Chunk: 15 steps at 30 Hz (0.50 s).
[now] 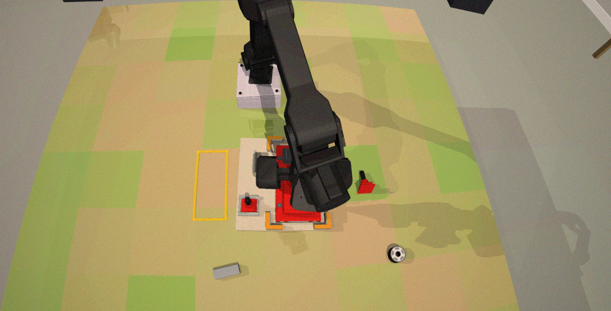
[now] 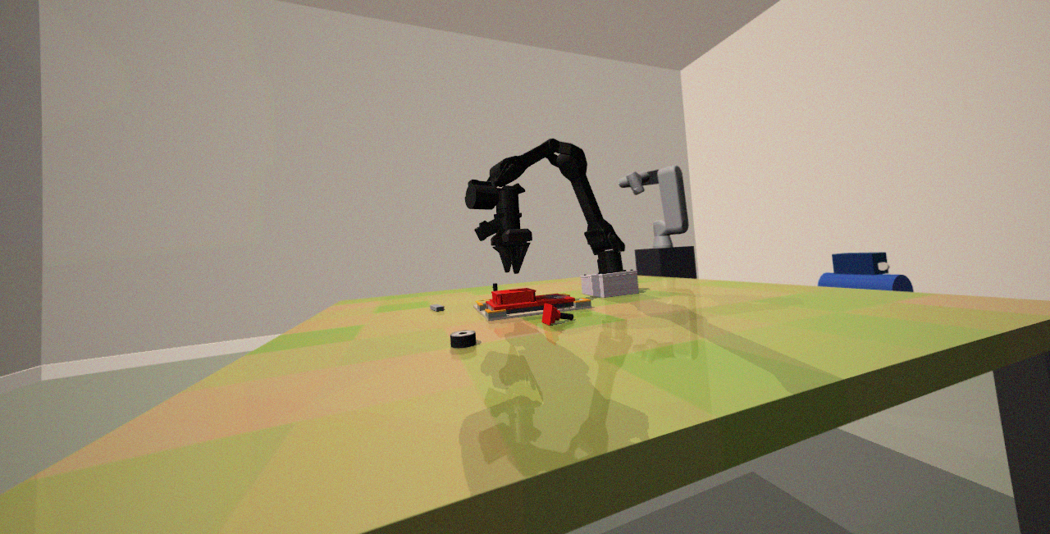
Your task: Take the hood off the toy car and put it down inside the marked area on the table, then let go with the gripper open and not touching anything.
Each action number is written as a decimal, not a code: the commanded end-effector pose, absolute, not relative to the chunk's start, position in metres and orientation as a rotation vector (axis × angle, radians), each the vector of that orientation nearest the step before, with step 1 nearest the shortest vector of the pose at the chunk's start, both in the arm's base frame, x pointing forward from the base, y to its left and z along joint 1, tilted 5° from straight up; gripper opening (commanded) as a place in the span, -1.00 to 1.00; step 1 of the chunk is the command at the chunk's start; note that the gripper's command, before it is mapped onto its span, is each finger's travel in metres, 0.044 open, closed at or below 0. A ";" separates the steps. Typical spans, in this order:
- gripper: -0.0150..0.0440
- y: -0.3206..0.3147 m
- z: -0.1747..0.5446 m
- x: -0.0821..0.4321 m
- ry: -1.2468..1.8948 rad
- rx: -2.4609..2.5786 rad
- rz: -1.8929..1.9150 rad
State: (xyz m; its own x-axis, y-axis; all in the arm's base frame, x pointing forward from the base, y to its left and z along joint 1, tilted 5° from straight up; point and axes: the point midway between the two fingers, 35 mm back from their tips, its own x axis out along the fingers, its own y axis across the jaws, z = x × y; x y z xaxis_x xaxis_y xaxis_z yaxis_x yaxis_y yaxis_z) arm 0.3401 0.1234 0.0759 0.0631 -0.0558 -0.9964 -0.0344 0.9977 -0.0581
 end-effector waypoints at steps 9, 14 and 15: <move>1.00 0.122 0.063 0.340 1.512 -0.082 -0.016; 1.00 0.122 0.059 0.340 1.512 -0.082 -0.016; 1.00 0.122 0.058 0.340 1.512 -0.082 -0.016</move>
State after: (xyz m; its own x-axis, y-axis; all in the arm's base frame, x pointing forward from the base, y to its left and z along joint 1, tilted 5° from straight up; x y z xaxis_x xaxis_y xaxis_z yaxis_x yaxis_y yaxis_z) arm 0.3413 0.1233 0.0624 0.0629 -0.0560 -0.9964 -0.0345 0.9977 -0.0582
